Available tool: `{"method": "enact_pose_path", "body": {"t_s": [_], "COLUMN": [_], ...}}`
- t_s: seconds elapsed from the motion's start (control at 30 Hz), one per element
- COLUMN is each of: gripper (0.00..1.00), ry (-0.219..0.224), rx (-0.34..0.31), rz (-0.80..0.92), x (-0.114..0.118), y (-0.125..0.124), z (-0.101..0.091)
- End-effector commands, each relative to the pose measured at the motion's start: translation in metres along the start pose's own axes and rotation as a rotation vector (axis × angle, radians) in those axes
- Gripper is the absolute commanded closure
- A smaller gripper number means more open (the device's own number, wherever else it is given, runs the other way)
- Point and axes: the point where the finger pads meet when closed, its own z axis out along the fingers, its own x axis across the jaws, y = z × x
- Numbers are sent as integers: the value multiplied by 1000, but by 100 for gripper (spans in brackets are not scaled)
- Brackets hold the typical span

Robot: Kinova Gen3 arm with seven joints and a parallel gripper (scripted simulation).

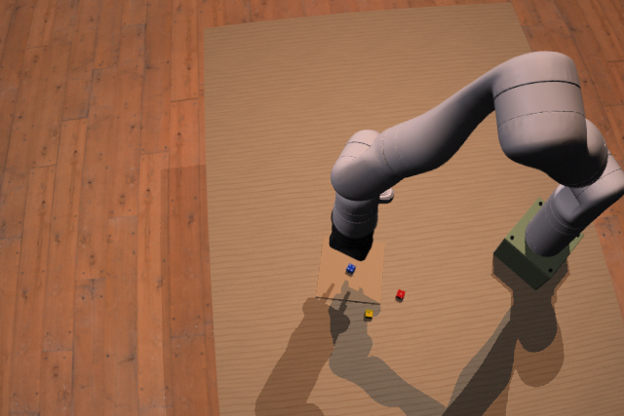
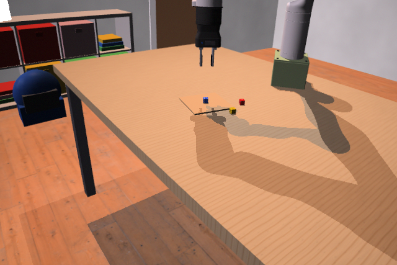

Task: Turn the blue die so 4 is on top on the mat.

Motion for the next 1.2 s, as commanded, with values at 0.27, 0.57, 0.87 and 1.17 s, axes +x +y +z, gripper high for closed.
{"method": "enact_pose_path", "body": {"t_s": [0.27, 0.57, 0.87, 1.17], "gripper": [36, 0, 0, 0], "ry": [-6, -7, -7, -6], "rx": [57, 60, 60, 60], "rz": [-28, -28, -28, -28], "x": [2, 2, 2, 2], "y": [14, 14, 14, 14], "z": [-2, -2, -2, -8]}}
